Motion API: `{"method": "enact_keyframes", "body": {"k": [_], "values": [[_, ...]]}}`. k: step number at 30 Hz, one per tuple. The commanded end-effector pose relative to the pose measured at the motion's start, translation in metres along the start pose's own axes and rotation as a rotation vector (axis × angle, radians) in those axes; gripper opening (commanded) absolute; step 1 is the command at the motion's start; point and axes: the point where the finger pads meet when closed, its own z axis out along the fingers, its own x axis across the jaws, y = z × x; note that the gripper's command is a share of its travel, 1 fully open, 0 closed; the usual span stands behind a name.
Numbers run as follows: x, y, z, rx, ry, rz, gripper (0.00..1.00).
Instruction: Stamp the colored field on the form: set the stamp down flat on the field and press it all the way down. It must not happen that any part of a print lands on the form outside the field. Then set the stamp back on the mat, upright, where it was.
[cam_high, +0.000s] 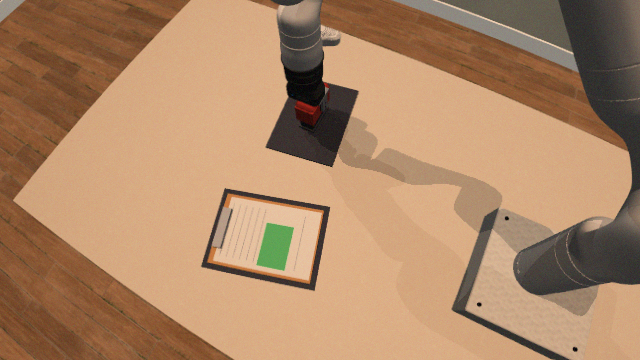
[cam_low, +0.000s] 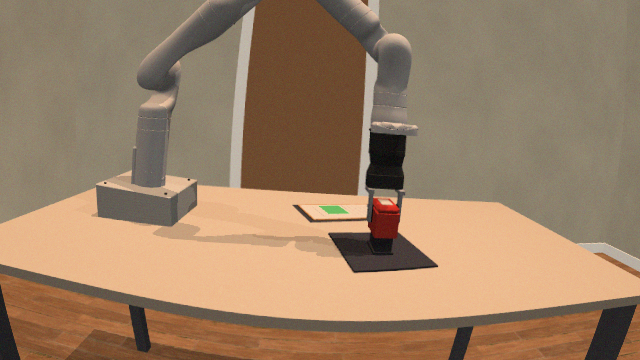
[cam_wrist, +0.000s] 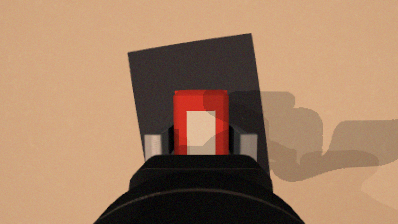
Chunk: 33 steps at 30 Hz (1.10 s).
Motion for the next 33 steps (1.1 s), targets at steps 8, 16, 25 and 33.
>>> {"method": "enact_keyframes", "body": {"k": [8,16,25,33], "values": [[-0.0006,-0.0001,0.0004,0.000,-0.002,0.000,1.00],[-0.0006,-0.0001,0.0016,0.000,-0.002,0.000,1.00],[-0.0006,-0.0001,0.0027,0.000,-0.002,0.000,1.00],[-0.0006,-0.0001,0.0038,0.000,-0.002,0.000,1.00]]}}
